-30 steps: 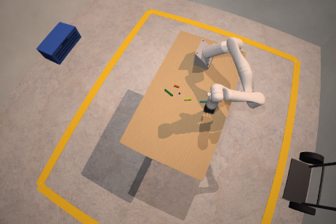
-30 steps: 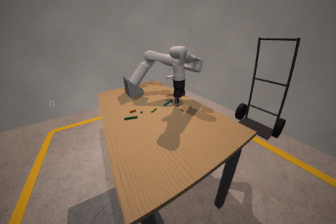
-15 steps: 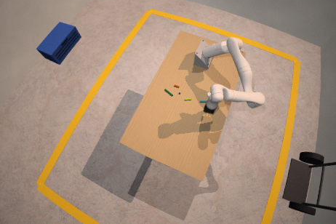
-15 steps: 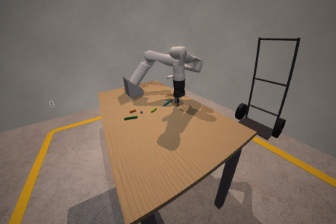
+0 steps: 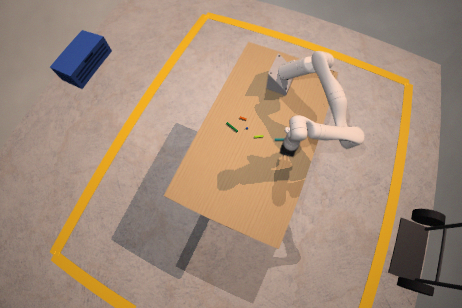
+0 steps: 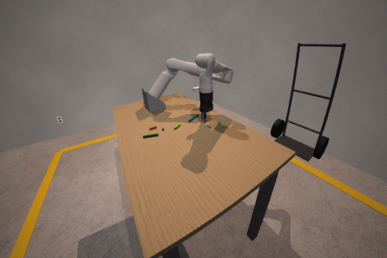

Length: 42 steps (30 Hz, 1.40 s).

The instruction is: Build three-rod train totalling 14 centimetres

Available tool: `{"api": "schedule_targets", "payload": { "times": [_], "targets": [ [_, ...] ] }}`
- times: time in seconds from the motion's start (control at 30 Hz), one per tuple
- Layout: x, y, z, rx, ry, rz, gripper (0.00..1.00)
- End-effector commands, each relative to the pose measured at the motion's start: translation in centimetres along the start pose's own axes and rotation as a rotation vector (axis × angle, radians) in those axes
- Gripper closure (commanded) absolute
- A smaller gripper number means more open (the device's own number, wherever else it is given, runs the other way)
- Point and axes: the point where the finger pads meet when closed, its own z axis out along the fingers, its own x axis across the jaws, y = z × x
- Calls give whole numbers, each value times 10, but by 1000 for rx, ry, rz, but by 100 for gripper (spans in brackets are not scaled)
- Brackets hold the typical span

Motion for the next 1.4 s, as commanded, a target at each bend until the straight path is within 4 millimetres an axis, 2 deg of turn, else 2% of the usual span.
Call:
{"api": "schedule_targets", "payload": {
  "times": [0.0, 0.87, 1.37],
  "targets": [
    [0, 0, -1, -2, 0, 0, 76],
    [0, 1, 11, -2, 0, 0, 76],
    [0, 1, 11, -2, 0, 0, 76]
  ]
}}
